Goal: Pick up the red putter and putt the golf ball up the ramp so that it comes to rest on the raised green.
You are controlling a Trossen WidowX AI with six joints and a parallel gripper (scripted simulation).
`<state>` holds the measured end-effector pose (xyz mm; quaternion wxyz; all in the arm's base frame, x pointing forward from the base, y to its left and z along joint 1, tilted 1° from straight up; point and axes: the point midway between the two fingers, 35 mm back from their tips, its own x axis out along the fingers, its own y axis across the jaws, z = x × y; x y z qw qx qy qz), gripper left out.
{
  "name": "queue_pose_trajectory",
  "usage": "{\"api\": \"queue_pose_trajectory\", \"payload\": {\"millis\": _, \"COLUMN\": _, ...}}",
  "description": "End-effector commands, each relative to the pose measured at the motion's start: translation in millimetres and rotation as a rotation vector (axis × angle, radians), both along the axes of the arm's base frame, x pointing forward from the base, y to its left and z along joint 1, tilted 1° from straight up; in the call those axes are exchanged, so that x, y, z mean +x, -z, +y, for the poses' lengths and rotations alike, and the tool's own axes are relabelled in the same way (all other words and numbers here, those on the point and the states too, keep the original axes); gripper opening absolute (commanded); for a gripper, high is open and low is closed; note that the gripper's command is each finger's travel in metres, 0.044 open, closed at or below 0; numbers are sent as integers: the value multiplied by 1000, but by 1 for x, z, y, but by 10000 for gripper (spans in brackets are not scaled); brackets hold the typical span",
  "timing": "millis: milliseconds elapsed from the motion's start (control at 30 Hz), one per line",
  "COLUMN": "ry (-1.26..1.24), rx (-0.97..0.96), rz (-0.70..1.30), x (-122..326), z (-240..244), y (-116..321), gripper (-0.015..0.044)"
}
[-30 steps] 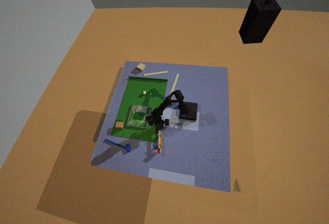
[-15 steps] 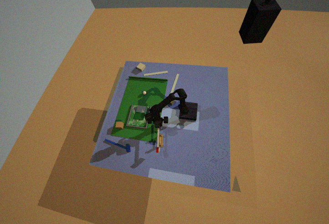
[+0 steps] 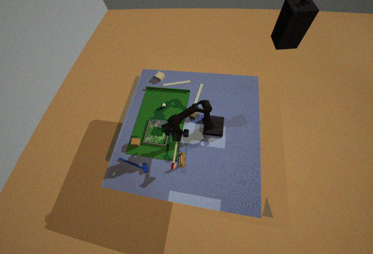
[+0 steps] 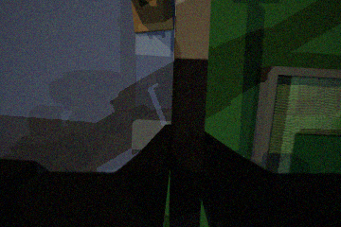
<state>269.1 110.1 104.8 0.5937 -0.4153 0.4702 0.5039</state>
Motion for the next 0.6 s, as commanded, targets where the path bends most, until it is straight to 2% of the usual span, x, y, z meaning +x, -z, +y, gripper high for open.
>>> {"api": "queue_pose_trajectory", "payload": {"millis": 0, "ry": 95, "rx": -5, "rz": -8, "x": 14, "z": -19, "y": -6, "gripper": 0}}
{"api": "queue_pose_trajectory", "payload": {"millis": 567, "ry": 481, "rx": -46, "rz": 18, "x": 46, "z": -114, "y": -16, "gripper": 0}}
